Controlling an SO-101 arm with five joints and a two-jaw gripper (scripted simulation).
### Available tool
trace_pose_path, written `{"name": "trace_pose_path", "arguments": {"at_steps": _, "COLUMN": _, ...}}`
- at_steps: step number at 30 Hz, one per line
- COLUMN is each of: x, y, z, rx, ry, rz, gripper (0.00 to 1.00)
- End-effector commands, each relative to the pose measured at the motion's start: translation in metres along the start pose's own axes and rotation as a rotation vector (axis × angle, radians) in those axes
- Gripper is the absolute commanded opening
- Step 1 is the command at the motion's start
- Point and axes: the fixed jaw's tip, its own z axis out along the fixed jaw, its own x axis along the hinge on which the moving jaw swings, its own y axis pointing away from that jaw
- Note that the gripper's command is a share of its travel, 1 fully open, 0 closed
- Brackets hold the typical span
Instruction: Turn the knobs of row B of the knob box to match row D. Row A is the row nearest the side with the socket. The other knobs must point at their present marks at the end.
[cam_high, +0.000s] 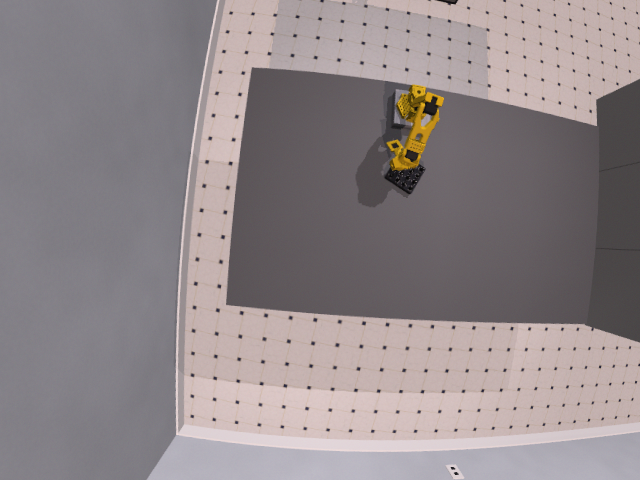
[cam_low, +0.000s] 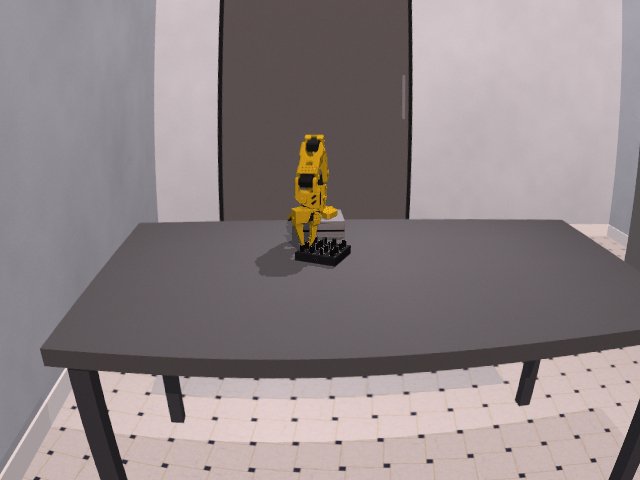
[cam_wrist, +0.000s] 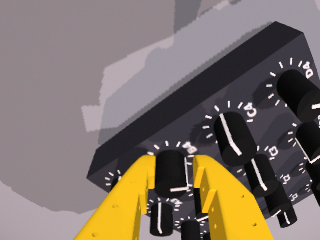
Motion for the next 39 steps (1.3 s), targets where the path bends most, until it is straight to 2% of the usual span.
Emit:
{"name": "trace_pose_path", "arguments": {"at_steps": 1, "x": 0.001, "y": 0.001, "z": -0.009, "rx": -0.003, "ry": 0.010, "rz": 0.000, "gripper": 0.08}}
{"name": "trace_pose_path", "arguments": {"at_steps": 11, "x": 0.001, "y": 0.001, "z": -0.024, "rx": -0.003, "ry": 0.010, "rz": 0.000, "gripper": 0.08}}
{"name": "trace_pose_path", "arguments": {"at_steps": 19, "x": 0.000, "y": 0.001, "z": -0.030, "rx": -0.003, "ry": 0.010, "rz": 0.000, "gripper": 0.08}}
{"name": "trace_pose_path", "arguments": {"at_steps": 39, "x": -0.004, "y": -0.002, "z": -0.033, "rx": -0.003, "ry": 0.010, "rz": 0.000, "gripper": 0.08}}
